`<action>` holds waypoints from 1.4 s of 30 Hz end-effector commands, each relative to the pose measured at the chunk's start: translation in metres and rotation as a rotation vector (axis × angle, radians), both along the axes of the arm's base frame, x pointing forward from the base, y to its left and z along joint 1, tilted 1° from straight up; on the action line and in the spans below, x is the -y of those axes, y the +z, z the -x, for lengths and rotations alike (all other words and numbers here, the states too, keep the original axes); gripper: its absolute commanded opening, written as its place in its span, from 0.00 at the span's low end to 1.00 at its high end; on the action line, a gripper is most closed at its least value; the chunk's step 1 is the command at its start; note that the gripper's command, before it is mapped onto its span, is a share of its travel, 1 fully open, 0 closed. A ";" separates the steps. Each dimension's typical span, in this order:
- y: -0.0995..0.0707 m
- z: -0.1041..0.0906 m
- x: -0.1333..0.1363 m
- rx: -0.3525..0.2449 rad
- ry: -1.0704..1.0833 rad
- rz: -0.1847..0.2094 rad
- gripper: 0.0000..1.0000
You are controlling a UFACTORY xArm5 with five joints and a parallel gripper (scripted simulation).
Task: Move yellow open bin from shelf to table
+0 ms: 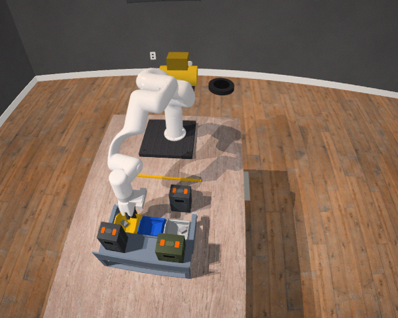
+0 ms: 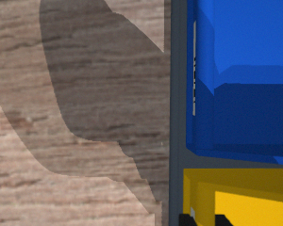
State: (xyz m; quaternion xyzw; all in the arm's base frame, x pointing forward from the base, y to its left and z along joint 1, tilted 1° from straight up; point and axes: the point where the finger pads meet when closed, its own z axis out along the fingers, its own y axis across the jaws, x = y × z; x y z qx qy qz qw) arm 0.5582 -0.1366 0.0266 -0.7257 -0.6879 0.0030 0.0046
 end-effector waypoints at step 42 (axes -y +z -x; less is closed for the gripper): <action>0.009 0.023 -0.001 0.004 0.000 0.002 0.00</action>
